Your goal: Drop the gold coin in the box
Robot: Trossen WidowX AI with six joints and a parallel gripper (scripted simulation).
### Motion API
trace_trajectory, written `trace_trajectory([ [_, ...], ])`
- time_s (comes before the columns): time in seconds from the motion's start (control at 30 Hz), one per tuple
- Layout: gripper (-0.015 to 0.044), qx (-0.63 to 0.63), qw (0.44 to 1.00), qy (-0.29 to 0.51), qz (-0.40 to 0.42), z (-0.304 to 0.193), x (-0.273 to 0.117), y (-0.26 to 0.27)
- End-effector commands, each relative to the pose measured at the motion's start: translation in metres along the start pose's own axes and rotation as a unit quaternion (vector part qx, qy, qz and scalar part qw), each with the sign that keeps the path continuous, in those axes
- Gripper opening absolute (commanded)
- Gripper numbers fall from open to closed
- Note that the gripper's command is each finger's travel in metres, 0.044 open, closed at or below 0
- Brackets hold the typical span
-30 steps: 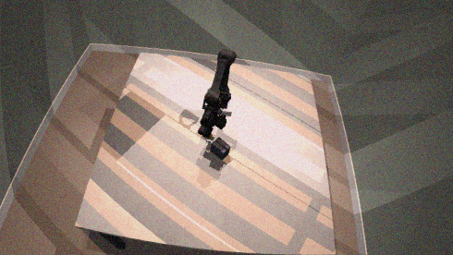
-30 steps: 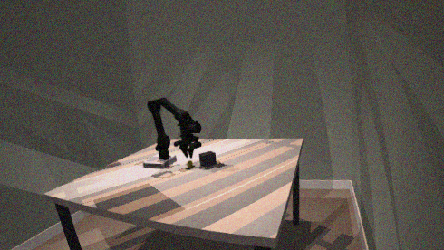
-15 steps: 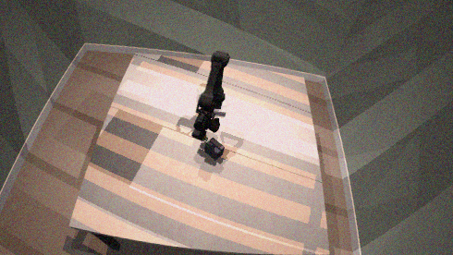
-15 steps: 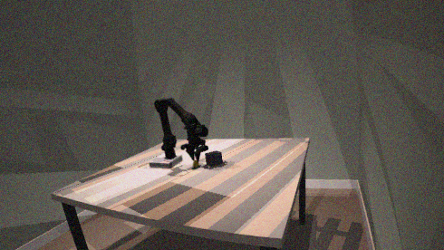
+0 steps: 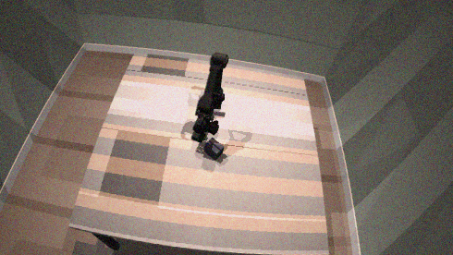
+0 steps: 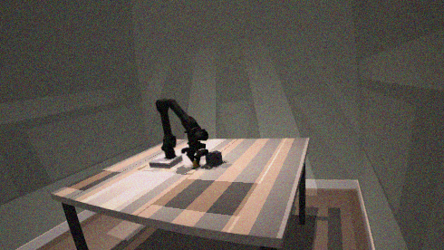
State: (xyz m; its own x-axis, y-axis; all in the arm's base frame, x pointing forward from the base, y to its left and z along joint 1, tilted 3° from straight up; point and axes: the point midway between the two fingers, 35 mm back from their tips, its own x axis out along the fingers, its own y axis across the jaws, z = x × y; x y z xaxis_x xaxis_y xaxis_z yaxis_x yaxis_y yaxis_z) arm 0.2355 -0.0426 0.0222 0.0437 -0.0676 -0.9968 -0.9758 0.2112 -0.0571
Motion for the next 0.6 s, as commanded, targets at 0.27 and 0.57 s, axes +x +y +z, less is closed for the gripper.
trace_trajectory([
  [0.27, 0.0003, -0.002, 1.000, -0.002, 0.007, 0.0006, 0.0091, 0.0038],
  [0.57, 0.0000, -0.002, 1.000, -0.002, 0.007, 0.0006, 0.0091, 0.0038],
])
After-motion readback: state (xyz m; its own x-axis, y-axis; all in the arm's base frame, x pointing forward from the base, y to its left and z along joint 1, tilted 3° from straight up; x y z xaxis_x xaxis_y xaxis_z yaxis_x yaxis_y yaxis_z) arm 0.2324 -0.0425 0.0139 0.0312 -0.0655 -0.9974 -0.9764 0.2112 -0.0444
